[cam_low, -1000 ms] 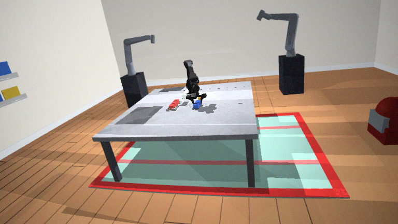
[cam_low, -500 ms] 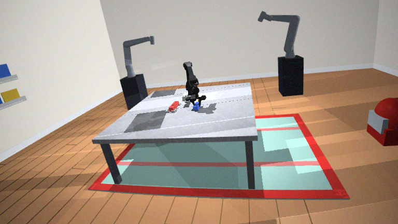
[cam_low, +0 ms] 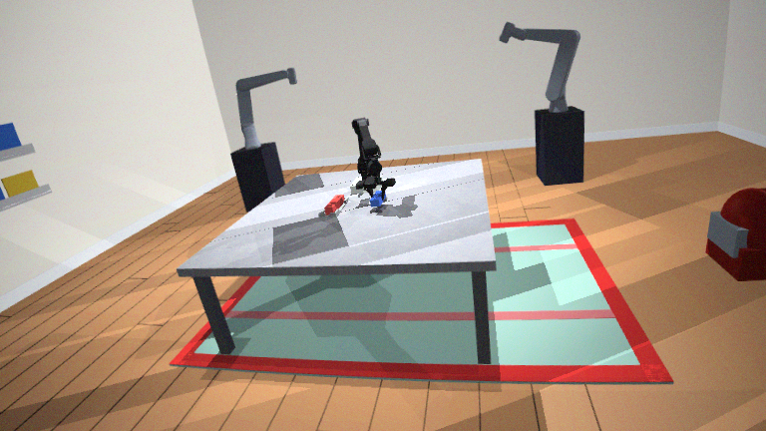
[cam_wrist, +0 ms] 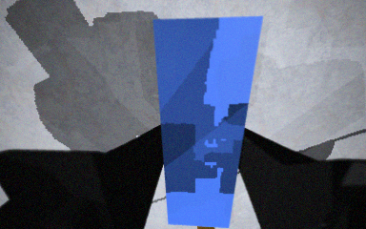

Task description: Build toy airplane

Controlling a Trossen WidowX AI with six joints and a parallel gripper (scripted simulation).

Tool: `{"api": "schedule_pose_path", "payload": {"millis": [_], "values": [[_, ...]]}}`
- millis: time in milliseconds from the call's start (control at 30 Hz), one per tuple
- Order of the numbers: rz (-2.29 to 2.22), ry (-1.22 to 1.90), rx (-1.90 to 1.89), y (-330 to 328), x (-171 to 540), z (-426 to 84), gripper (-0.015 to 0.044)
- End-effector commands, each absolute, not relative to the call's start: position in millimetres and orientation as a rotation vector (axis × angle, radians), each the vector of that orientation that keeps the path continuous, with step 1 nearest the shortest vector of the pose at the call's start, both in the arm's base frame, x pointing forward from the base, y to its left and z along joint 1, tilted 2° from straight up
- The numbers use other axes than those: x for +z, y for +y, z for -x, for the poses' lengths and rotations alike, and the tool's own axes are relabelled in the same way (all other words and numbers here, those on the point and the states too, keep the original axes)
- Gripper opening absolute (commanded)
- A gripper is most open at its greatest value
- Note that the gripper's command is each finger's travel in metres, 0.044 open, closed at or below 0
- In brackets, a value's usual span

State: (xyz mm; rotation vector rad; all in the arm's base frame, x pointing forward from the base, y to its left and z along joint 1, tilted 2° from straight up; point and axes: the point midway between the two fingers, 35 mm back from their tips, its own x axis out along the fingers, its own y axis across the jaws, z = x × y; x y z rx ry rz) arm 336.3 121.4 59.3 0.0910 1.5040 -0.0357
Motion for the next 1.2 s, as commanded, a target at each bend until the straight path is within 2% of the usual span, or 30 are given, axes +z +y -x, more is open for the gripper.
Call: {"api": "schedule_pose_path", "payload": {"millis": [0,800,1167], "values": [[-0.101,1.489,-0.032,123.2,79.8,-339.3,0.0],[-0.082,1.517,-0.041,120.1,153.3,-327.9,0.0],[-0.134,1.516,-0.093,108.8,153.1,-330.1,0.0]]}}
